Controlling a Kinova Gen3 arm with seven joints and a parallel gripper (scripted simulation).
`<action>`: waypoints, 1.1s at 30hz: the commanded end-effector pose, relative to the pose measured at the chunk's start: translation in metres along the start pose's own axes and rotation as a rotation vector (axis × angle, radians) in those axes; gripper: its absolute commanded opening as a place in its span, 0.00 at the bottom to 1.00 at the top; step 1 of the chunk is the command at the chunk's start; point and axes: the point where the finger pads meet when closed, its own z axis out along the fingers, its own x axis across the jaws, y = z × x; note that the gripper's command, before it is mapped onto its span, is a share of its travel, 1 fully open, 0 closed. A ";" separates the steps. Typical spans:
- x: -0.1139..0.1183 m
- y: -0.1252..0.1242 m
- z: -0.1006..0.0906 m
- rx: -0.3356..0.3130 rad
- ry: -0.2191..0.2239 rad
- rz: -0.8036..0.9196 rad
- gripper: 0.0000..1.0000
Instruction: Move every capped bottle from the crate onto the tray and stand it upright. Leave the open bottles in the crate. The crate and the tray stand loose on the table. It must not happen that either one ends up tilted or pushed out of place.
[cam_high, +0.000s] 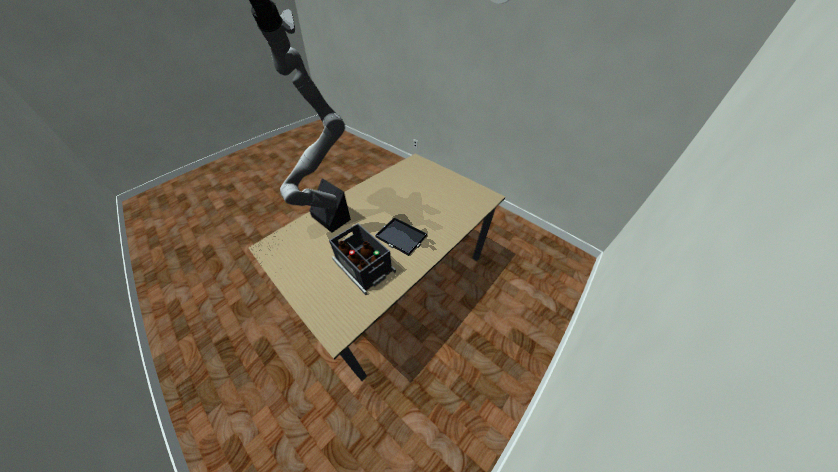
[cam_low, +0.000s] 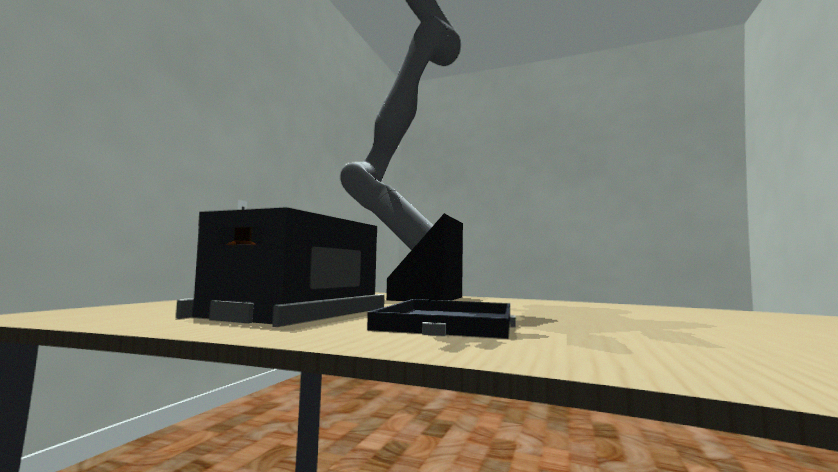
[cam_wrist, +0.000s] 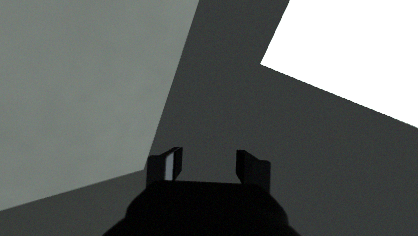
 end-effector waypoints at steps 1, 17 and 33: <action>-0.004 -0.001 0.002 -0.001 0.003 0.001 1.00; -0.037 -0.013 0.015 -0.001 0.002 0.009 1.00; -0.057 -0.018 0.021 -0.003 0.007 -0.001 1.00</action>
